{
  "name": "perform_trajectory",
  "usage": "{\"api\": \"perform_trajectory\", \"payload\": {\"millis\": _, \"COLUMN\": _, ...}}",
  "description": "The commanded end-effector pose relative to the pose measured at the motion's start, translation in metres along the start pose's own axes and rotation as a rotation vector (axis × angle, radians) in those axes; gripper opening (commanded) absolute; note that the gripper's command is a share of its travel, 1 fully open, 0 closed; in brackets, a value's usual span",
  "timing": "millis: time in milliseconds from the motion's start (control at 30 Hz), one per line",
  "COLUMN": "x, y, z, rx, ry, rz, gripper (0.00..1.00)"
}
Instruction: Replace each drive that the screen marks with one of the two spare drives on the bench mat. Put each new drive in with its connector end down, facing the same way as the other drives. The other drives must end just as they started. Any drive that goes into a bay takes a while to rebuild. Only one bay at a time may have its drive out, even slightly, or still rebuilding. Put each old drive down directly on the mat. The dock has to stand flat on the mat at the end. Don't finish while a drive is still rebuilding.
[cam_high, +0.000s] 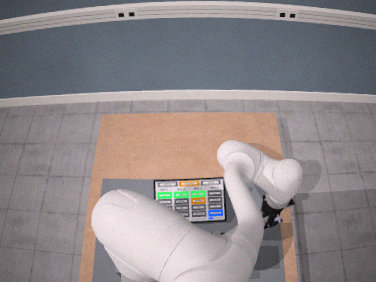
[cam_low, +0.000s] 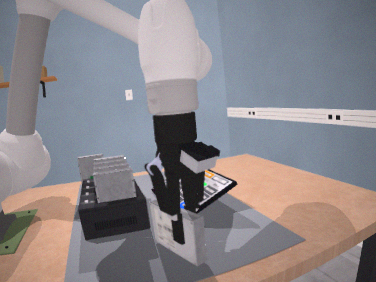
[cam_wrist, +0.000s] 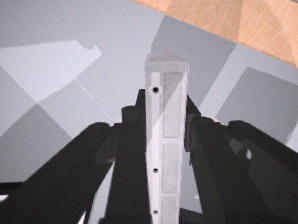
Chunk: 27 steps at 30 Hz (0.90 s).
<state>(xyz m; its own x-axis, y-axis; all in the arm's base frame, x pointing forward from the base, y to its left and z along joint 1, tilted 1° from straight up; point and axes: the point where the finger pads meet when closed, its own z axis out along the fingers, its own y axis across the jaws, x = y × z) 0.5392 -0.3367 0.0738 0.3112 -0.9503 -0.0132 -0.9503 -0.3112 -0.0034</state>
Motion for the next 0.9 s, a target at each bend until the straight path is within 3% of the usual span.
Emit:
{"api": "perform_trajectory", "payload": {"millis": 0, "x": 0.000, "y": 0.000, "z": -0.003, "rx": 0.001, "ry": 0.001, "rz": 0.000, "gripper": 0.10}}
{"api": "perform_trajectory", "payload": {"millis": 867, "x": 0.000, "y": 0.000, "z": -0.037, "rx": 0.001, "ry": 0.001, "rz": 0.000, "gripper": 0.10}}
